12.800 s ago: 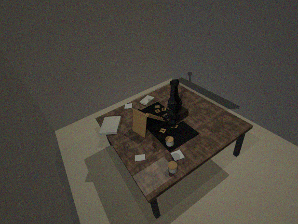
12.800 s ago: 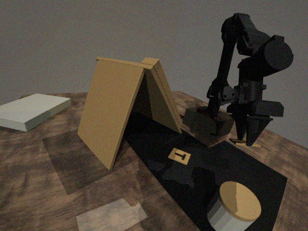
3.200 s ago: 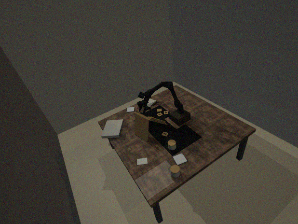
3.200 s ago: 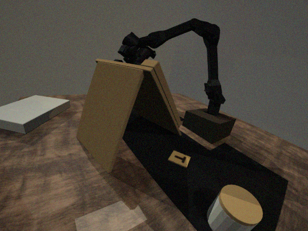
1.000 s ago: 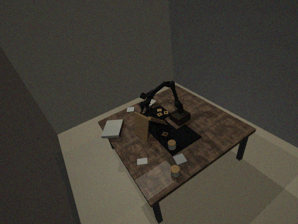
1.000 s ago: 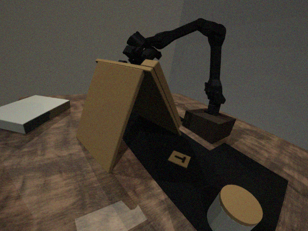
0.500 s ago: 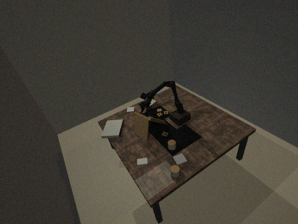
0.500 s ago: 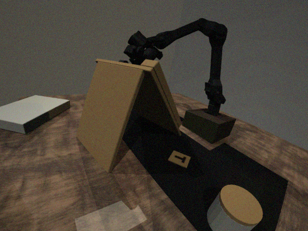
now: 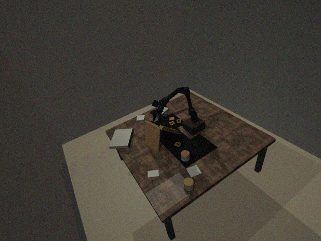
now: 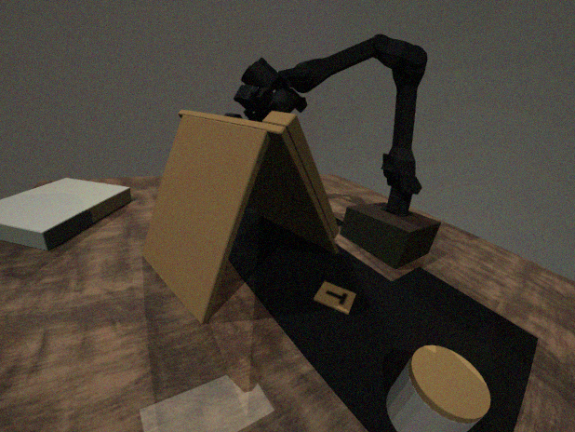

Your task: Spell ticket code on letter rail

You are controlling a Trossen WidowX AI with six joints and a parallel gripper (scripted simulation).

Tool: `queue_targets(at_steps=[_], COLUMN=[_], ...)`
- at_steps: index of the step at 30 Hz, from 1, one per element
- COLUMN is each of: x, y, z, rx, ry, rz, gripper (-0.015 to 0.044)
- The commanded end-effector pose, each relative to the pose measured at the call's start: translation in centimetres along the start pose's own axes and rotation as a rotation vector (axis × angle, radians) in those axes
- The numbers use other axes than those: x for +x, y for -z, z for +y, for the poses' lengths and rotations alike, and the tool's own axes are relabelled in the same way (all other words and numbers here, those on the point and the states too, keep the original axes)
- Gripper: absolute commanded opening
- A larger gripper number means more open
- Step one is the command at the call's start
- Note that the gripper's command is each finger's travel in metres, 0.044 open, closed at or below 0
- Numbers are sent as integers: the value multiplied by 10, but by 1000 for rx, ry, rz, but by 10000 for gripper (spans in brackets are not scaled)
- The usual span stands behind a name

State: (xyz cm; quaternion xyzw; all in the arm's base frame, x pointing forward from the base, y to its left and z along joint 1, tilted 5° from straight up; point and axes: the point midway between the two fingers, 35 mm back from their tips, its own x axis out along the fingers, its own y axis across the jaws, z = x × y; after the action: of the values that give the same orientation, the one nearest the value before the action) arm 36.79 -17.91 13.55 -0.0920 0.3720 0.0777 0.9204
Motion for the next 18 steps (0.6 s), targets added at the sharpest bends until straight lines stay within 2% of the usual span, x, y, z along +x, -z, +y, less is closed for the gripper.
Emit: queue_targets(at_steps=[1, 18], x=[0, 0], y=[1, 1], z=[4, 15], rx=[3, 3], ry=[0, -1], rz=[2, 2], gripper=[0, 0])
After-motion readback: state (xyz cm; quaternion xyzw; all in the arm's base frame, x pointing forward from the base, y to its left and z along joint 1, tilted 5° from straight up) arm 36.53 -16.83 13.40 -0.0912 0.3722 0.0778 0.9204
